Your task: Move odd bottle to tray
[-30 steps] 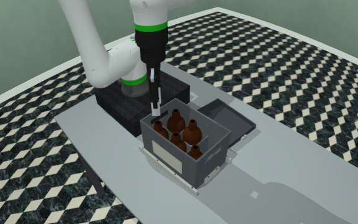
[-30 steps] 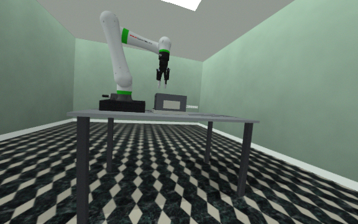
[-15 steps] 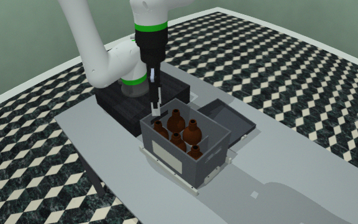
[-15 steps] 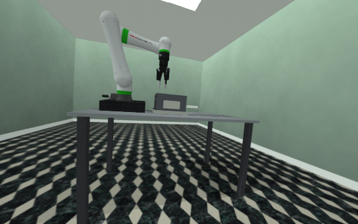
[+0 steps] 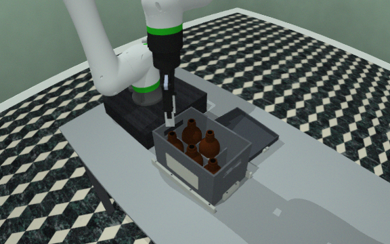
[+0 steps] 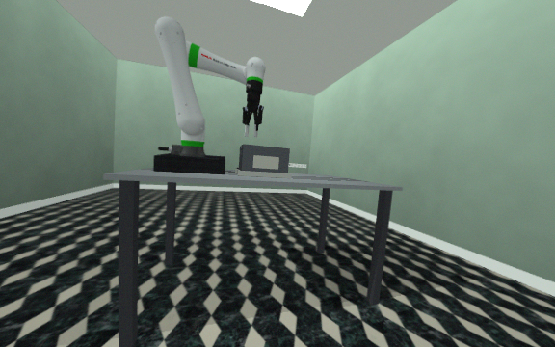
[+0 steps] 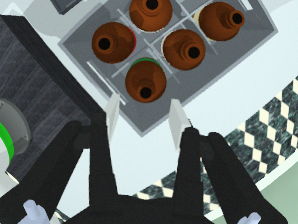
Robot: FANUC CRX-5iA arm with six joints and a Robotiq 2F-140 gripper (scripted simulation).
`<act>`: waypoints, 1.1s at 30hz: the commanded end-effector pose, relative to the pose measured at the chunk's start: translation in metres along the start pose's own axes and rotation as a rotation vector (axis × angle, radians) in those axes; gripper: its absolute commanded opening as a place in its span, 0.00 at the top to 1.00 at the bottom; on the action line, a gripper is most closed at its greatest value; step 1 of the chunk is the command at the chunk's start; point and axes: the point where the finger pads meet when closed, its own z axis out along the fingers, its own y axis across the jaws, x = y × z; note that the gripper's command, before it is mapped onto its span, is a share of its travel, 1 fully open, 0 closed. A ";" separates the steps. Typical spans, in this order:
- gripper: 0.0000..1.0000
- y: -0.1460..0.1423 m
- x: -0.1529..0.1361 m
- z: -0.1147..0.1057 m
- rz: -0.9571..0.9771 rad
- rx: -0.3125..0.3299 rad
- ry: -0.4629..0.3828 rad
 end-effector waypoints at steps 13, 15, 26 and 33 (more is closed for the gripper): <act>0.56 0.001 0.000 0.009 0.000 -0.001 0.001; 0.56 0.001 0.000 0.012 0.000 -0.001 0.001; 0.56 0.001 0.000 0.024 0.000 -0.001 0.001; 0.56 0.001 0.000 0.033 0.000 -0.001 0.001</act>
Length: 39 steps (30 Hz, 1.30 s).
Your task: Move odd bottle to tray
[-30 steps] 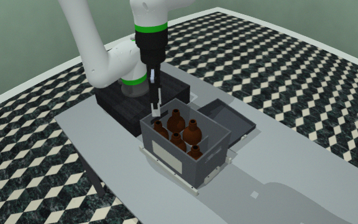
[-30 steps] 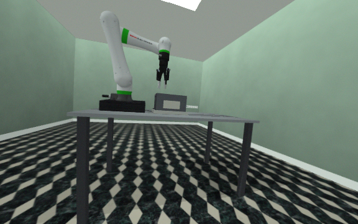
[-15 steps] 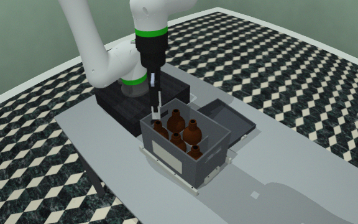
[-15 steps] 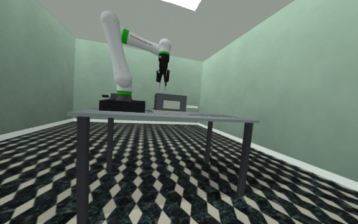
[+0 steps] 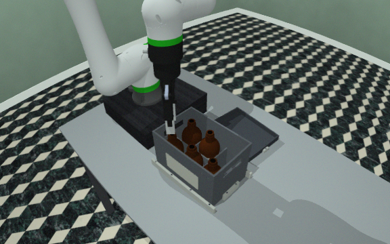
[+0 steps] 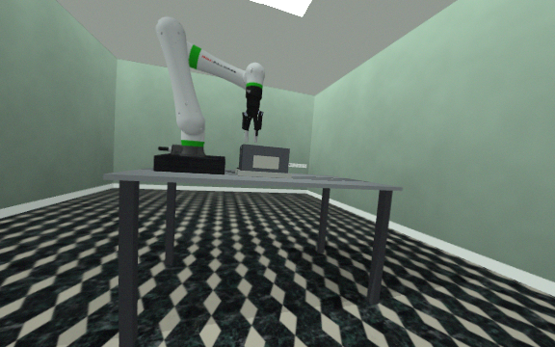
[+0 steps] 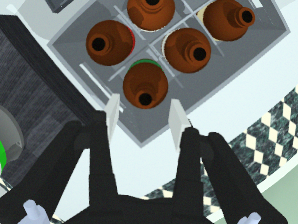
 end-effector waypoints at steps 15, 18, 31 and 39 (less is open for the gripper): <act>0.56 0.001 0.000 0.010 0.000 -0.001 0.001; 0.56 0.001 0.000 0.010 0.000 -0.001 0.001; 0.56 0.001 0.000 0.010 0.000 -0.001 0.001; 0.56 0.001 0.000 0.010 0.000 -0.001 0.001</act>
